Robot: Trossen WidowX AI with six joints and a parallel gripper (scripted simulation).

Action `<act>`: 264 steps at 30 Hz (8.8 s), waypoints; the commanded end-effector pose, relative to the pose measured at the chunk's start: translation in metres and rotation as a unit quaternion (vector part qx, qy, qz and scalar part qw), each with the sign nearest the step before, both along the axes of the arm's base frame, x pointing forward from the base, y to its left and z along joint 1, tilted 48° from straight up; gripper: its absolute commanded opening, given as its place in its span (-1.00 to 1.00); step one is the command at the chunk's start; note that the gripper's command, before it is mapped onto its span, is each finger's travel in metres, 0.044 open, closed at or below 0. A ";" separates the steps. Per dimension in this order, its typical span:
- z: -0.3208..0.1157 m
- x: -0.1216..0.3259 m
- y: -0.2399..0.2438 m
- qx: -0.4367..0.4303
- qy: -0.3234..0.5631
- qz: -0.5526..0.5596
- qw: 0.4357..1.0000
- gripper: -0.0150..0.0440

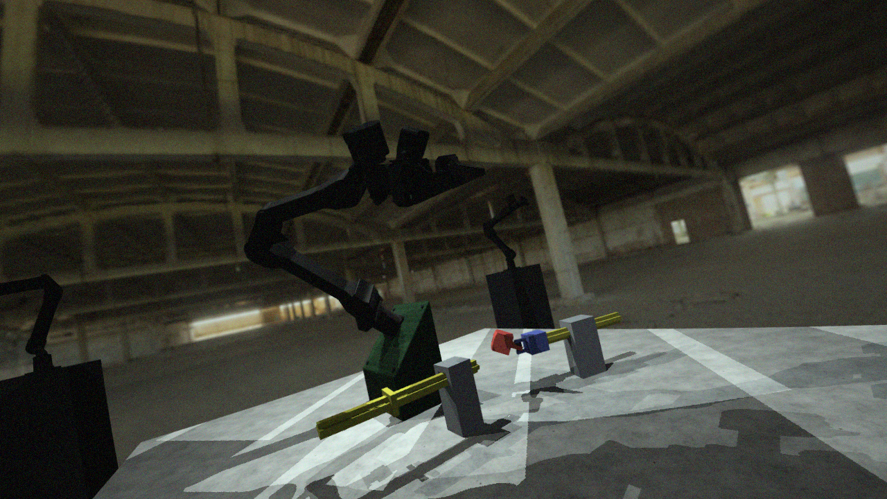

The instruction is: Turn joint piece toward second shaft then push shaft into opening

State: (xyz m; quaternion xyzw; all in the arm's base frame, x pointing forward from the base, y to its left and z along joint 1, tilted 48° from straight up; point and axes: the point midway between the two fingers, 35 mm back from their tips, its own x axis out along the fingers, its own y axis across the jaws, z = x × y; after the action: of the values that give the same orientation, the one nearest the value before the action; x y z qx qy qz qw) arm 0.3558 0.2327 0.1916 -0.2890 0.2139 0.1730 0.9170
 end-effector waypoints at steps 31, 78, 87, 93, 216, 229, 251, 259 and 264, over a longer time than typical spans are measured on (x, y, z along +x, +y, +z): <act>-0.198 -0.149 -0.081 -0.183 0.318 -0.365 0.856 1.00; -0.216 -0.170 -0.120 -0.524 0.451 -0.190 0.697 1.00; -0.238 -0.163 -0.141 -0.524 0.451 -0.190 0.697 1.00; -0.264 -0.159 -0.171 -0.525 0.450 -0.191 0.697 1.00; -0.321 -0.114 -0.162 -0.525 0.448 -0.193 0.698 0.12; -0.321 -0.114 -0.162 -0.525 0.448 -0.193 0.698 0.12; -0.321 -0.114 -0.162 -0.525 0.448 -0.193 0.698 0.12; -0.321 -0.114 -0.162 -0.524 0.449 -0.194 0.698 0.01; -0.321 -0.114 -0.162 -0.524 0.449 -0.194 0.698 -0.08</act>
State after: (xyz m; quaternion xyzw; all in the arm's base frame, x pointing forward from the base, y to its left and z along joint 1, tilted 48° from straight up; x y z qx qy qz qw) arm 0.2413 0.0708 -0.1293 -0.5625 0.7074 -0.0399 0.4261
